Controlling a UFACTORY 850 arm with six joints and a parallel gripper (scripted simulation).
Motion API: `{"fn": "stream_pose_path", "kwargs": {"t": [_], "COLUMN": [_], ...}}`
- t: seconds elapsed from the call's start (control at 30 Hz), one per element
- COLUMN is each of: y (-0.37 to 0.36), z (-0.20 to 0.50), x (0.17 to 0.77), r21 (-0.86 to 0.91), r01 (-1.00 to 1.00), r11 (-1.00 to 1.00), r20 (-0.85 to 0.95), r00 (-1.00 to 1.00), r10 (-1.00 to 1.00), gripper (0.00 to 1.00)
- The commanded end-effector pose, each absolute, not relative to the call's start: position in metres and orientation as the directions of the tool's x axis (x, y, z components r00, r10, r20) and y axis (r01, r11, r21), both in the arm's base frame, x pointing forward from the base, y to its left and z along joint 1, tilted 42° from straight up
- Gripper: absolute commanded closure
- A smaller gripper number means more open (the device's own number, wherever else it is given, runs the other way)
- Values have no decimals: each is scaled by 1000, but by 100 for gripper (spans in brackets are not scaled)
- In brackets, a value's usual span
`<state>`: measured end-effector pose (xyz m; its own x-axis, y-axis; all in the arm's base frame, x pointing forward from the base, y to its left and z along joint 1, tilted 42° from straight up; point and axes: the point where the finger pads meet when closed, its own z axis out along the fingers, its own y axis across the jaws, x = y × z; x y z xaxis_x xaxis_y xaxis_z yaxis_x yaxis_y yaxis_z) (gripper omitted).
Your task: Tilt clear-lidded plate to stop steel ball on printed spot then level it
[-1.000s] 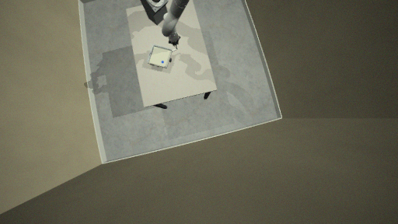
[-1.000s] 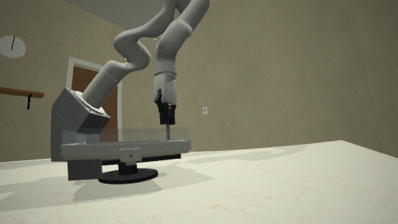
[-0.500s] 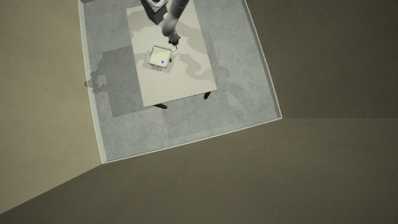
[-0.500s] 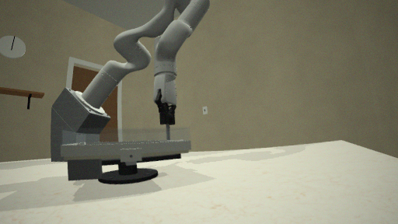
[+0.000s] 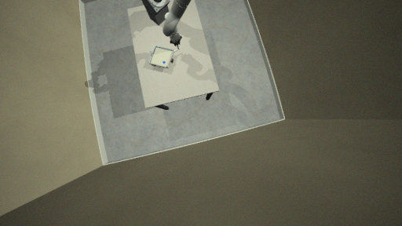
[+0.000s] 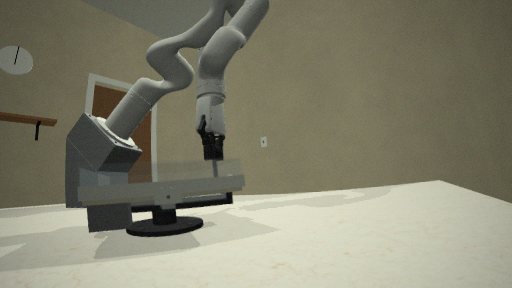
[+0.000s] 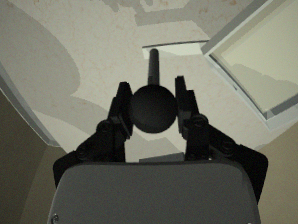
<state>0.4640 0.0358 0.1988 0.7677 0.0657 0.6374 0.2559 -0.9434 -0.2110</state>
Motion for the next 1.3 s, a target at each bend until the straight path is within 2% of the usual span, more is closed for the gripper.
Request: {"fn": "stream_pose_path", "kwargs": {"t": [0.0, 1.27], "y": [36, 36], "z": [199, 200], "x": [464, 466], "r21": [-210, -210], "r01": [255, 255], "r11": [-944, -944], "r20": [635, 635], "r00": [769, 769], "r10": [67, 67], "gripper": [100, 100]}}
